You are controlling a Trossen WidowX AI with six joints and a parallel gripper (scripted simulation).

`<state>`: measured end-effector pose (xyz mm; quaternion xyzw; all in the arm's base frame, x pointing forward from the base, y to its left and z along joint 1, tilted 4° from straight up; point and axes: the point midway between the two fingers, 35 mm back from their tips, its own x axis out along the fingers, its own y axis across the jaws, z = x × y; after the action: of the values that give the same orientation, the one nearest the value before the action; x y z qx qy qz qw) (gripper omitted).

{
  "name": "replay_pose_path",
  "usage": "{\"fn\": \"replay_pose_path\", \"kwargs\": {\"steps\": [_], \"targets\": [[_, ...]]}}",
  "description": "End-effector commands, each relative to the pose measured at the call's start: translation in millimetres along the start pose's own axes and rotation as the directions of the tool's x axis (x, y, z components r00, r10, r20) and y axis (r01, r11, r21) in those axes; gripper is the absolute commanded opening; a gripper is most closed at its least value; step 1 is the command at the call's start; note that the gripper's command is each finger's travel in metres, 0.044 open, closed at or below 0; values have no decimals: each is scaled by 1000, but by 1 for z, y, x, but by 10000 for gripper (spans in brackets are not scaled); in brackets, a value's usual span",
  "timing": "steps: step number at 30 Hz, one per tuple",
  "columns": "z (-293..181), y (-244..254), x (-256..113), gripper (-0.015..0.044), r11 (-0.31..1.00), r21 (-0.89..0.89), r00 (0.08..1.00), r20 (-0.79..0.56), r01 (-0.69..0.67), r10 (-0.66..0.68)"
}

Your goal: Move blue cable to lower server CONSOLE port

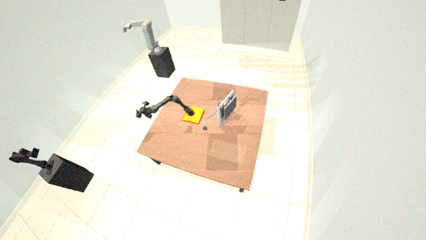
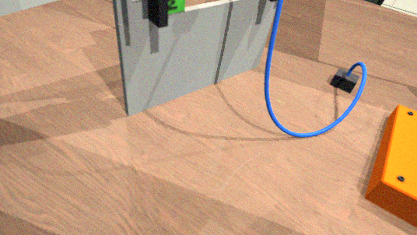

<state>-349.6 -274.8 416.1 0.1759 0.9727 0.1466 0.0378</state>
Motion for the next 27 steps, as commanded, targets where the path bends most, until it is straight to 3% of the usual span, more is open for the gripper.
{"fn": "replay_pose_path", "kwargs": {"steps": [1, 6, 13, 20, 27], "targets": [[0, -1, -2, 374, 1000, -3, 1000, -2, 9, -9], [-3, -27, -73, 242, 970, -97, 971, -64, 224, -230], [4, -44, -197, 239, 827, -274, 826, -157, 490, -542], [25, -26, -319, 239, 601, -469, 567, -230, 647, -791], [61, 27, -428, 239, 345, -663, 217, -271, 664, -938]]}}
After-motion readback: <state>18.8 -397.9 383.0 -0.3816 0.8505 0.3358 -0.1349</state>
